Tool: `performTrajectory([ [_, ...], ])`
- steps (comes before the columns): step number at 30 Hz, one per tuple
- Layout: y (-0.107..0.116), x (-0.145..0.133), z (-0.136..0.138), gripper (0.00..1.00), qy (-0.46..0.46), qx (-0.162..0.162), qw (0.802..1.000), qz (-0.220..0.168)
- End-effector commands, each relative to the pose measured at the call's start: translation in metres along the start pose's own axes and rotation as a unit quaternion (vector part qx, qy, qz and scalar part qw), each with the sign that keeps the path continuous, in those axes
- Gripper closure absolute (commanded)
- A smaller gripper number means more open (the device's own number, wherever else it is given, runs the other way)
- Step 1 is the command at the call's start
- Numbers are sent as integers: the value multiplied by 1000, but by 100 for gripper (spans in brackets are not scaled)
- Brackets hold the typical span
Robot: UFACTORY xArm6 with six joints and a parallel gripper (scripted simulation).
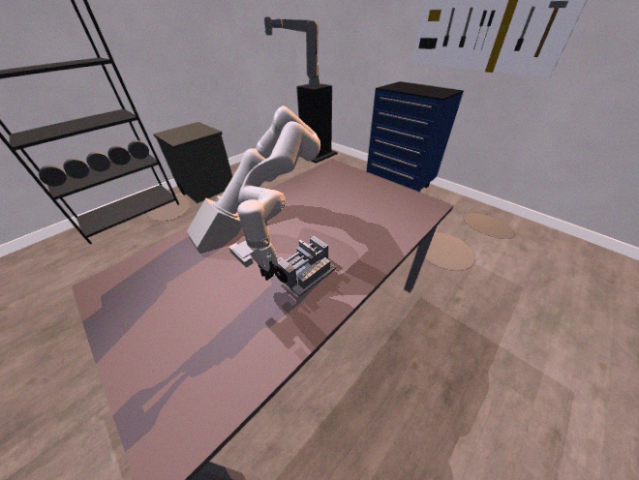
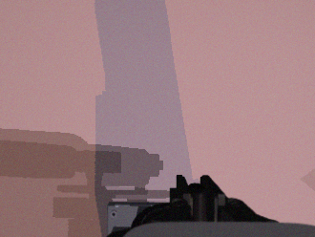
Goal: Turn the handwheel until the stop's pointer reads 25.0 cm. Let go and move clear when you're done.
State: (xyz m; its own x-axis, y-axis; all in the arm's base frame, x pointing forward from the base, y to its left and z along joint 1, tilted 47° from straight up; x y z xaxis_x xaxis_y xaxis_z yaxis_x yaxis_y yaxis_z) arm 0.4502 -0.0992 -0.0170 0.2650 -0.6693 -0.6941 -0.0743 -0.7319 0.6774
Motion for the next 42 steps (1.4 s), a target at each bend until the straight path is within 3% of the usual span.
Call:
performTrajectory([
  [1, 1, 0, 0, 94, 0, 1, 1000, 1],
  [42, -1, 0, 2, 94, 0, 1, 1000, 1],
])
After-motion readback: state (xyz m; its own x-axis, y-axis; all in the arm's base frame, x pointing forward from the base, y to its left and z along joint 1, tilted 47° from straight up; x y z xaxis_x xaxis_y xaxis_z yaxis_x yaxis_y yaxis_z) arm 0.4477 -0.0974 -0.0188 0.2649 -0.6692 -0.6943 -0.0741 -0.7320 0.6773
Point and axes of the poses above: the point where the finger pads meet when closed, its own y axis back along the fingers, its own z axis across the jaws, x = y × z, the point moved 3 cm from there along y, back along the fingers, and after that the axes turned 15 degrees about y, right-handed, at the moved point
